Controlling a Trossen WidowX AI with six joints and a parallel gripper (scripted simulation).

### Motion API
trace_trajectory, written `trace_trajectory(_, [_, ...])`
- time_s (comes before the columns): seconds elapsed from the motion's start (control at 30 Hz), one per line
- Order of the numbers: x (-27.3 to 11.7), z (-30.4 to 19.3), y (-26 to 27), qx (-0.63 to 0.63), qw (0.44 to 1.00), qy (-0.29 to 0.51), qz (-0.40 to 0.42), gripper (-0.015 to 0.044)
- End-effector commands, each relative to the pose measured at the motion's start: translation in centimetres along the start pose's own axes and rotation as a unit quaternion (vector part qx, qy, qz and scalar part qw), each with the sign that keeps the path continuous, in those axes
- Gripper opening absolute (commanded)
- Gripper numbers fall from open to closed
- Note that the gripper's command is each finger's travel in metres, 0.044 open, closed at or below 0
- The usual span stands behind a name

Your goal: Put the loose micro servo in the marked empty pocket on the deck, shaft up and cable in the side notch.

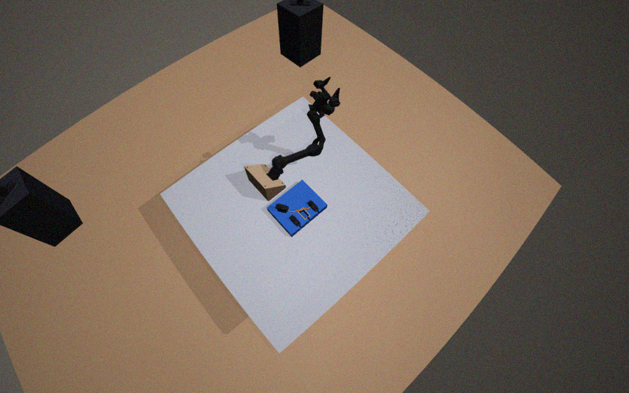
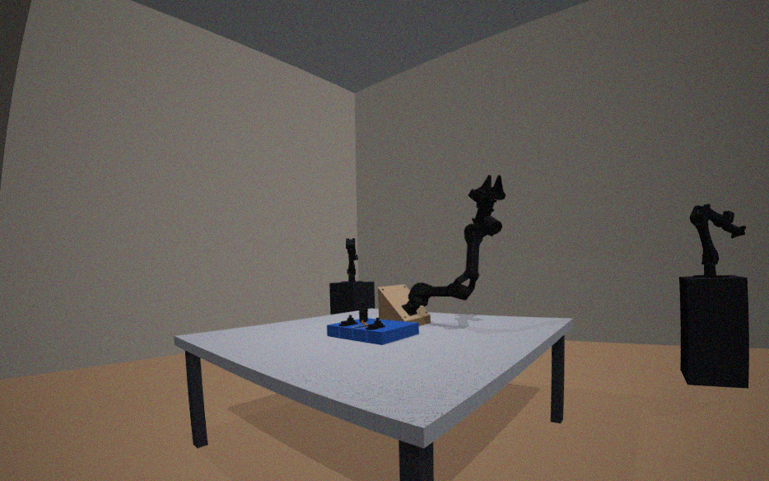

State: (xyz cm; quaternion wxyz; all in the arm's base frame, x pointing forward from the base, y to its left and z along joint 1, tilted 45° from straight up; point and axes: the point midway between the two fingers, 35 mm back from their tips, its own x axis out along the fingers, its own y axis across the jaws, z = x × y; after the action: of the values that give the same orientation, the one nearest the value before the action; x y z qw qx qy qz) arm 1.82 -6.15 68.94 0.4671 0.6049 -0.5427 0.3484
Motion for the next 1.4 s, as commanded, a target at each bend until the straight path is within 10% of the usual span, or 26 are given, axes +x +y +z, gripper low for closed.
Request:
trace_trajectory(0.0, [0.0,0.1,0.0,0.002,1.0,-0.001,0.001,0.0426])
trace_trajectory(1.37, [-1.8,21.4,1.3,0.333,0.906,-0.252,0.071,0.044])
